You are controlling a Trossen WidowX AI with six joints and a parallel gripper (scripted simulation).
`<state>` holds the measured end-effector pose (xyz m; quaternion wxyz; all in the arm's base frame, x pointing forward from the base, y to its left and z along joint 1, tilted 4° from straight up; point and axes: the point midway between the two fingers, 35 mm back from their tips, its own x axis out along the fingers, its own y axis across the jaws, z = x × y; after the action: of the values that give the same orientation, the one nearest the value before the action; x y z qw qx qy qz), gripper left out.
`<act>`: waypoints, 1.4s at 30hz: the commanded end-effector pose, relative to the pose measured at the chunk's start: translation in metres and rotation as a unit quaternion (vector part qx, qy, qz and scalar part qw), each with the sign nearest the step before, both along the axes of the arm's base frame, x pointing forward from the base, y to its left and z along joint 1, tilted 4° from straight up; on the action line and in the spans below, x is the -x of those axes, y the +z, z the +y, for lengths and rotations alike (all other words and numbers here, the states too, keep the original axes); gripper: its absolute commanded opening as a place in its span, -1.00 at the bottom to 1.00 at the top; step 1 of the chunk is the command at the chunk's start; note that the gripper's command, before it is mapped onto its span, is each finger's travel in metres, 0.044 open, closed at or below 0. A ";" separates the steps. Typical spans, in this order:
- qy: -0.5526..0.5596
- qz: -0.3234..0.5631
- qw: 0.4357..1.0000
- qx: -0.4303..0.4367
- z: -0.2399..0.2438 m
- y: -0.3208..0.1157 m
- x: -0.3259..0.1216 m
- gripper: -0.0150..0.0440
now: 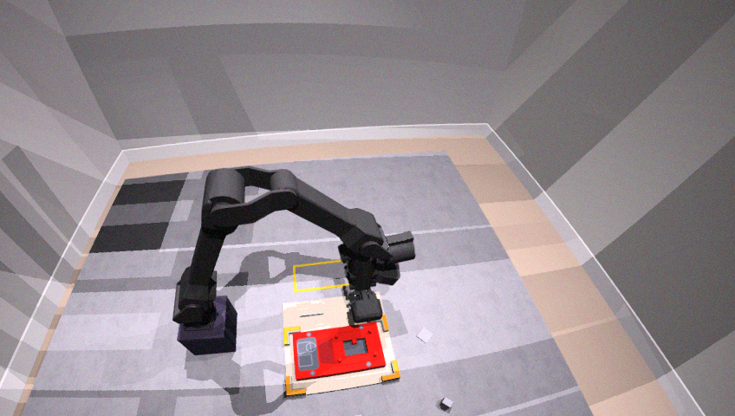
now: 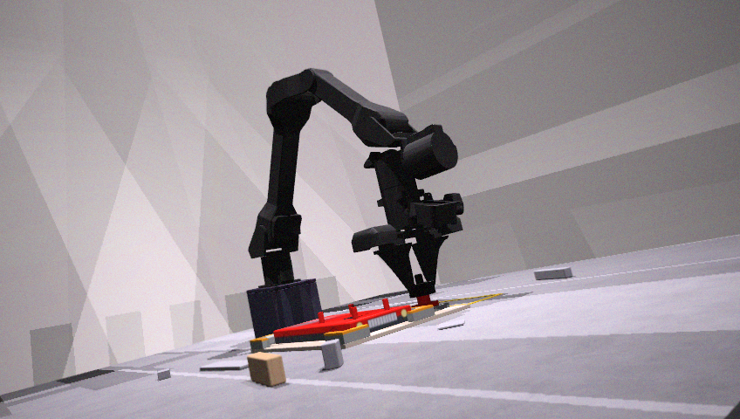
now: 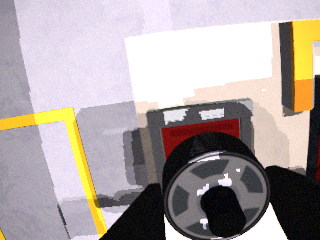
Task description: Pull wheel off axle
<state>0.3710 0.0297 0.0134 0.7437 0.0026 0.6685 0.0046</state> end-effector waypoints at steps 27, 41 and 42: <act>0.000 0.001 1.000 0.000 0.000 0.010 0.000 -0.49; 0.000 0.001 1.000 0.001 0.000 0.015 0.001 -0.49; 0.000 0.001 1.000 0.001 0.000 0.015 0.001 -0.49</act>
<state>0.3721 0.0298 0.0202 0.7423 0.0024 0.6701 0.0045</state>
